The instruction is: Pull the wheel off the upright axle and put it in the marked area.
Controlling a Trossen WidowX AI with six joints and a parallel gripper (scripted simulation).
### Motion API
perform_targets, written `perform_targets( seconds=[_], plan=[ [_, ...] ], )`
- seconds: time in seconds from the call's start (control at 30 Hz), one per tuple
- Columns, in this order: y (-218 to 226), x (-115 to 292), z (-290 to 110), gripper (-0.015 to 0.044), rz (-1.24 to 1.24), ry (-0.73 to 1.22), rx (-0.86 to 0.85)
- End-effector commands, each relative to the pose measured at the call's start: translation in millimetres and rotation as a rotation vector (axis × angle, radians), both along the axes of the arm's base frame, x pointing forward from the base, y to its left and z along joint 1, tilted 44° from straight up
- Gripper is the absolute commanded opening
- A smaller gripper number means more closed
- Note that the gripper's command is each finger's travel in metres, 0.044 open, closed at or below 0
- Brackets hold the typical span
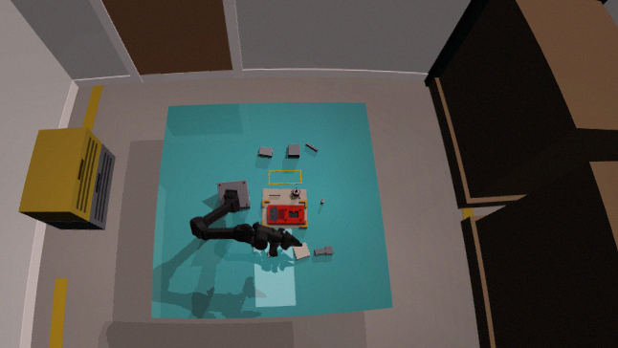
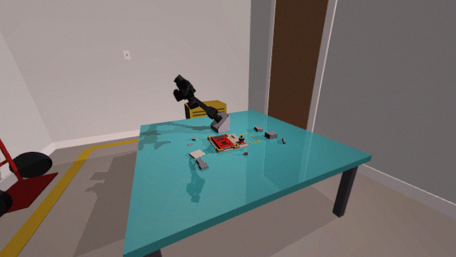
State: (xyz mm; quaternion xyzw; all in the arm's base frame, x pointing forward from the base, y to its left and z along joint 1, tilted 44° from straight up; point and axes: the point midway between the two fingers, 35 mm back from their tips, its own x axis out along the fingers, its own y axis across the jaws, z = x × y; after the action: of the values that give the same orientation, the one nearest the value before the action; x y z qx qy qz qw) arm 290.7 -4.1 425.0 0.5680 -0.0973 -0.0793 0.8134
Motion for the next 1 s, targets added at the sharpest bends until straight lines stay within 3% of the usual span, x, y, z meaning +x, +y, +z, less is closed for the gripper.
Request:
perform_targets(
  seconds=[0.0, 0.2, 0.4, 0.8, 0.97],
  plan=[
    [17, 33, -39, 0.03, 0.014, 0.206, -0.104],
    [48, 76, -121, 0.03, 0.067, 0.596, -0.346],
    [76, 92, -206, 0.03, 0.156, 0.978, -0.632],
    [110, 65, -354, 0.03, 0.432, 1.704, -1.311],
    [113, 54, -377, 0.03, 0.502, 1.844, -1.461]
  ],
)
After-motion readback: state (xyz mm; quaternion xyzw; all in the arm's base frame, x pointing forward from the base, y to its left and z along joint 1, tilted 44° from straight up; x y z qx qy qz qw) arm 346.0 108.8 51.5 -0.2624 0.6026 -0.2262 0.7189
